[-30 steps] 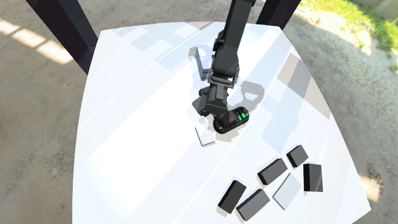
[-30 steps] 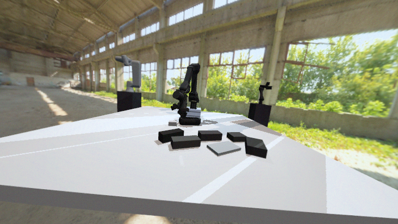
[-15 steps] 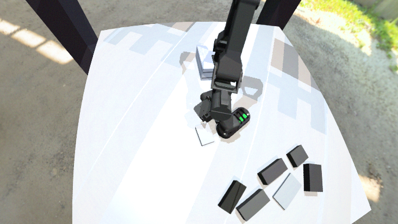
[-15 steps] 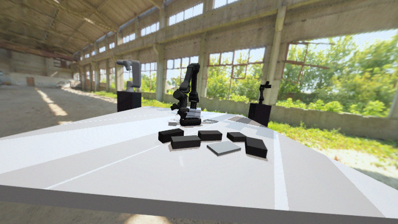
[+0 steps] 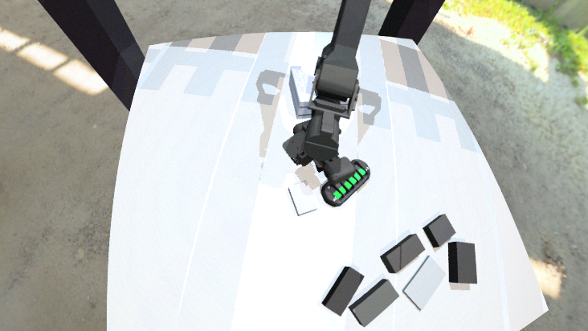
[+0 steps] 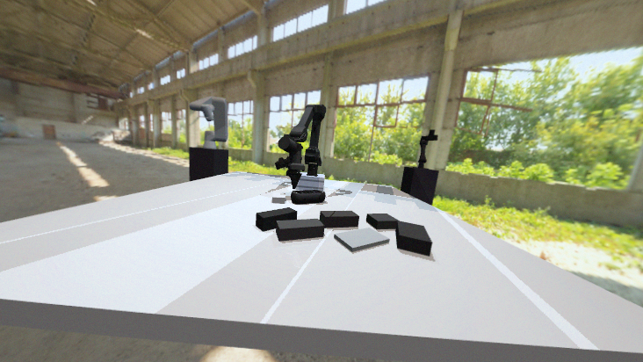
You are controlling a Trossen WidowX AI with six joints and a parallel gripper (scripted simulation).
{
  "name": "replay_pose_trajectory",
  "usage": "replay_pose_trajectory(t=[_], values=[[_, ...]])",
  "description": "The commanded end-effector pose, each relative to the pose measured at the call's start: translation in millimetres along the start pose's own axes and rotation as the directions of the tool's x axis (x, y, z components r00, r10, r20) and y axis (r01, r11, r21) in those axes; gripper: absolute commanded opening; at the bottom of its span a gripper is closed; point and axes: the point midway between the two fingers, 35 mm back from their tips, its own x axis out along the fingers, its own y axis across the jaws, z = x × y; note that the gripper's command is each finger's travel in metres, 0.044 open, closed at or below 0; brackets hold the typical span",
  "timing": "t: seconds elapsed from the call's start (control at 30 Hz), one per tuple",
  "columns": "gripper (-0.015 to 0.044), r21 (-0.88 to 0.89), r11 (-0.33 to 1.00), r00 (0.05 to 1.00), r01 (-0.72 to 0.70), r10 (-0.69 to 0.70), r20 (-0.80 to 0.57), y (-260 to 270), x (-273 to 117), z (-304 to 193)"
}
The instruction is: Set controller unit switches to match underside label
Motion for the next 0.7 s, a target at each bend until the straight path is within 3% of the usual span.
replay_pose_trajectory(t=[0.0,0.27,0.67], values=[[0.0000,-0.006,1.000,1.000,0.000,0.000,-0.011,-11.7,-17.4,-5.7],[0.0000,-0.010,1.000,1.000,0.012,-0.012,-0.018,-8.5,-17.2,-6.7],[0.0000,-0.100,0.966,0.966,0.238,-0.246,-0.078,48.8,-8.0,-37.7]])
